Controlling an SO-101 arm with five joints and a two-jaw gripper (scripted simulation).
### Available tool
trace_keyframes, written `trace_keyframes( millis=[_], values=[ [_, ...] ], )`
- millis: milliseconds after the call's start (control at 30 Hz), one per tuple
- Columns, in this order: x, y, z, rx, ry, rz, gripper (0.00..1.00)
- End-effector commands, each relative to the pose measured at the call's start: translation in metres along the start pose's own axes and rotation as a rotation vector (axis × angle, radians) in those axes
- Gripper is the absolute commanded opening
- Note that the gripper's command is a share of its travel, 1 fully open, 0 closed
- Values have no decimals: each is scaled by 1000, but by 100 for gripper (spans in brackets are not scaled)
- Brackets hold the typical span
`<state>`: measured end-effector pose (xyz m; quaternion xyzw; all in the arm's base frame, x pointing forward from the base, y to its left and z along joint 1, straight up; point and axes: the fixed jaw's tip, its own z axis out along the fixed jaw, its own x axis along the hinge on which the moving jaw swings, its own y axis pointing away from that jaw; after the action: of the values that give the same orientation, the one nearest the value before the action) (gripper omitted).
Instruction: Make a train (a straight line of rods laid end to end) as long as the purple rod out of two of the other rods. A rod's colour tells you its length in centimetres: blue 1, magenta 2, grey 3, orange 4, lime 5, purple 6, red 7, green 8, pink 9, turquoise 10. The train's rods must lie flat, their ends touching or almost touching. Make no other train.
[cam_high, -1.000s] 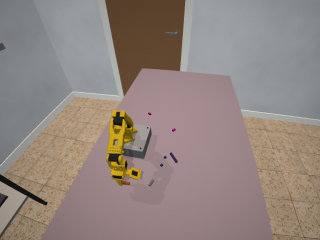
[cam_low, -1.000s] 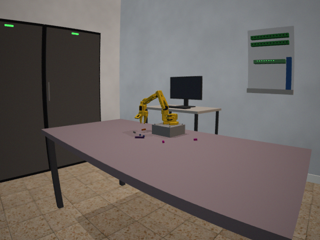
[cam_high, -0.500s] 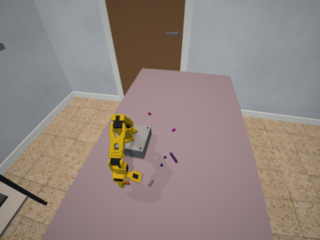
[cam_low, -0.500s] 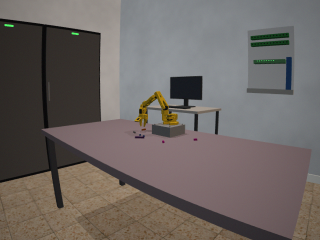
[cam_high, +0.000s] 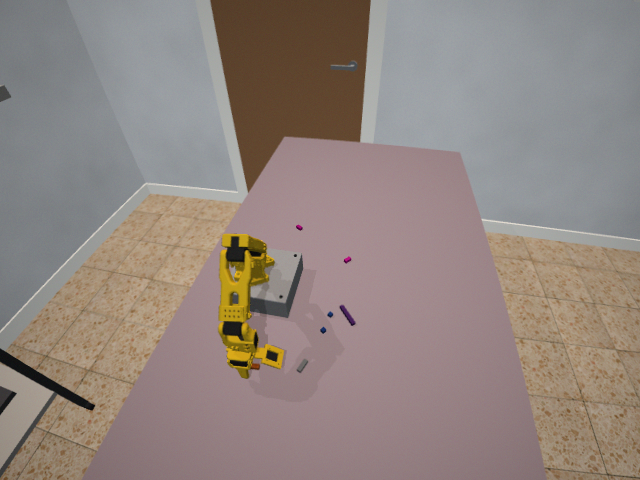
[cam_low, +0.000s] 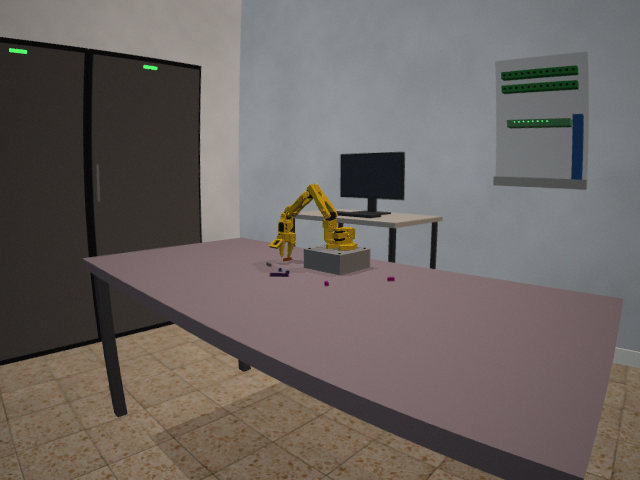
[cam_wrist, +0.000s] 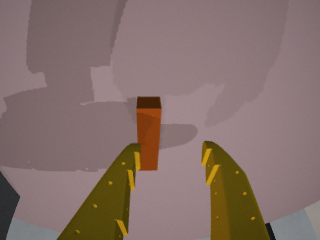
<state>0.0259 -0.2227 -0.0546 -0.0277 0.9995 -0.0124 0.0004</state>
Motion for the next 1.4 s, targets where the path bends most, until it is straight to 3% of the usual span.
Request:
trace_keyframes(
  millis=[0, 100, 133, 1067, 1367],
  values=[
    [2, 5, 5, -20, 0, -1, 19],
    [2, 5, 5, -20, 0, -1, 19],
    [2, 11, 13, -56, 2, -1, 19],
    [2, 11, 13, -56, 2, -1, 17],
    [2, 11, 13, -56, 2, -1, 12]
  ],
)
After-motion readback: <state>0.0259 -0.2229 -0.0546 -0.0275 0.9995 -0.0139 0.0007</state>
